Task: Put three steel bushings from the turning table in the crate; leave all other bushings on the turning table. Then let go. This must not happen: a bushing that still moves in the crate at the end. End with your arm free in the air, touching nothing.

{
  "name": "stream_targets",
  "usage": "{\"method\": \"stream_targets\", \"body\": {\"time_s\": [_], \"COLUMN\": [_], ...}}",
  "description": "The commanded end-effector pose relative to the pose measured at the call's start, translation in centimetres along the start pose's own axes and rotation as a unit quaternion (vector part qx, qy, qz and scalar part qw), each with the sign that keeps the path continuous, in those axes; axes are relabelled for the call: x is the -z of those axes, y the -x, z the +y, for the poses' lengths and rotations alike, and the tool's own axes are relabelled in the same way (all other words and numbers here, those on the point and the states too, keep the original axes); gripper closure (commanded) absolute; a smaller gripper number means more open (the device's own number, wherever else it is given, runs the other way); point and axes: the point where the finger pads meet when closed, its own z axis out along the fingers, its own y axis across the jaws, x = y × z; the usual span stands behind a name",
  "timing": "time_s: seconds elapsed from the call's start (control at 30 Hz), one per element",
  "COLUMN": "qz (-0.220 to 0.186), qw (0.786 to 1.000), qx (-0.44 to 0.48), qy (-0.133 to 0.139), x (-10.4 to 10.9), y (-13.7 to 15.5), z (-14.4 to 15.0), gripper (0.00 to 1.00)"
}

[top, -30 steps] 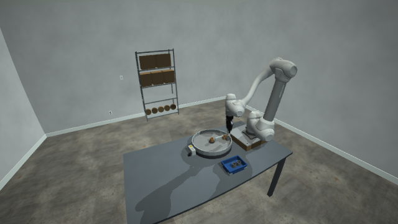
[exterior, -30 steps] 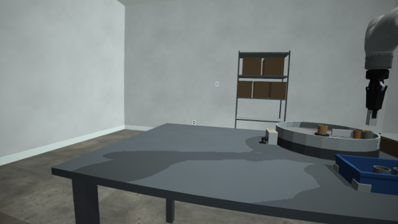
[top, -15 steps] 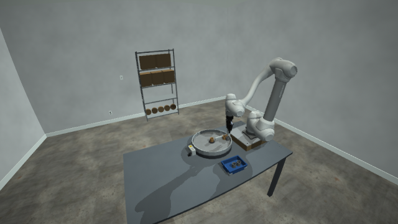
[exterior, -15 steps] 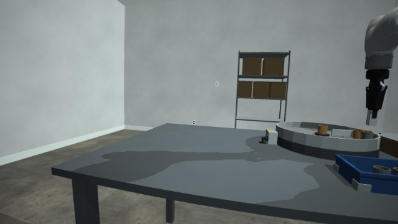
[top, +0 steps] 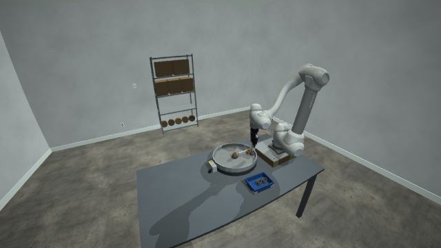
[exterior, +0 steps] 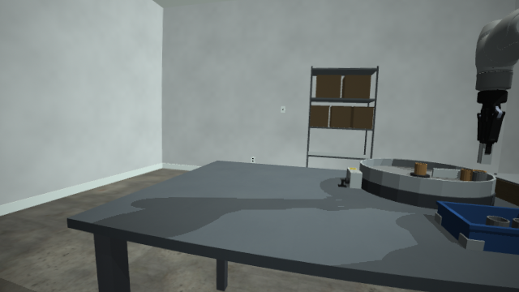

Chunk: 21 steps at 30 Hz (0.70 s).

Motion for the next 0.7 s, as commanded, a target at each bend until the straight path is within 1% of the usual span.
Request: {"method": "stream_targets", "body": {"time_s": [0.0, 0.67], "qz": [-0.003, -0.003], "qw": [1.0, 1.0], "qx": [-0.001, -0.001], "qy": [0.001, 0.001], "x": [0.1, 0.1], "y": [0.27, 0.16], "z": [-0.13, -0.12], "gripper": [0.9, 0.9]}}
